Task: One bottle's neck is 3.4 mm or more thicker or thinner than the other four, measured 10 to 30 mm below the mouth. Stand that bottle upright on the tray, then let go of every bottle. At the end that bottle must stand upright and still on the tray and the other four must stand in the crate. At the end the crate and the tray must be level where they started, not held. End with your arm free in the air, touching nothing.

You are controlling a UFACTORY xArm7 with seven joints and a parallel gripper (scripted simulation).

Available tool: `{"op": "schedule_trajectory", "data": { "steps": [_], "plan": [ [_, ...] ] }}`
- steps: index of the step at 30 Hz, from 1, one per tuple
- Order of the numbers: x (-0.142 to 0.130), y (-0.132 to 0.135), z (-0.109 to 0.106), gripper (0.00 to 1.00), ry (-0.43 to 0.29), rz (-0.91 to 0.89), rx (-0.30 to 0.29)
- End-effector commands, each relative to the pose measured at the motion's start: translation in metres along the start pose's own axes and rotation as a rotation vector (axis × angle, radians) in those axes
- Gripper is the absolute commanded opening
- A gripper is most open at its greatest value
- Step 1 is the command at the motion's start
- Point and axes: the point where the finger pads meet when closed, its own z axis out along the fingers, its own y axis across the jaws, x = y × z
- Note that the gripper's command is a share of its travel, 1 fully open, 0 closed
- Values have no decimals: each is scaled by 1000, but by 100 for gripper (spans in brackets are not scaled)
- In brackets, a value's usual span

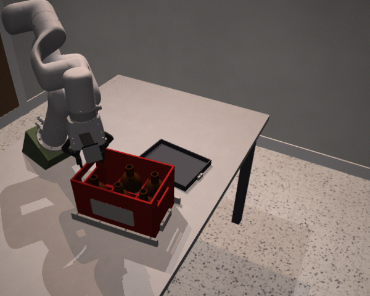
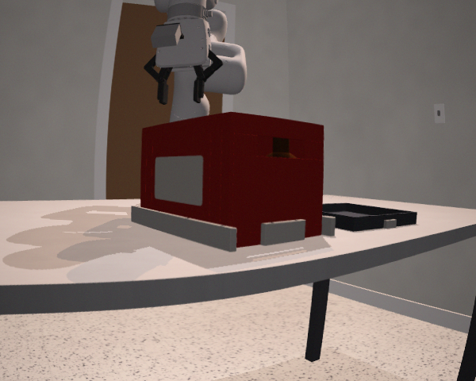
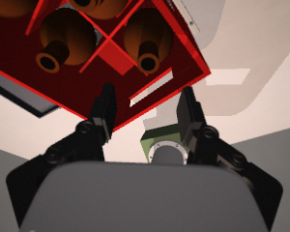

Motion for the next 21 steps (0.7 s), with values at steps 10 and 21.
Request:
{"op": "schedule_trajectory", "data": {
  "steps": [10, 21],
  "plan": [
    [0, 0, -6, 0, 3, 0, 0],
    [0, 0, -6, 0, 3, 0, 0]
  ]
}}
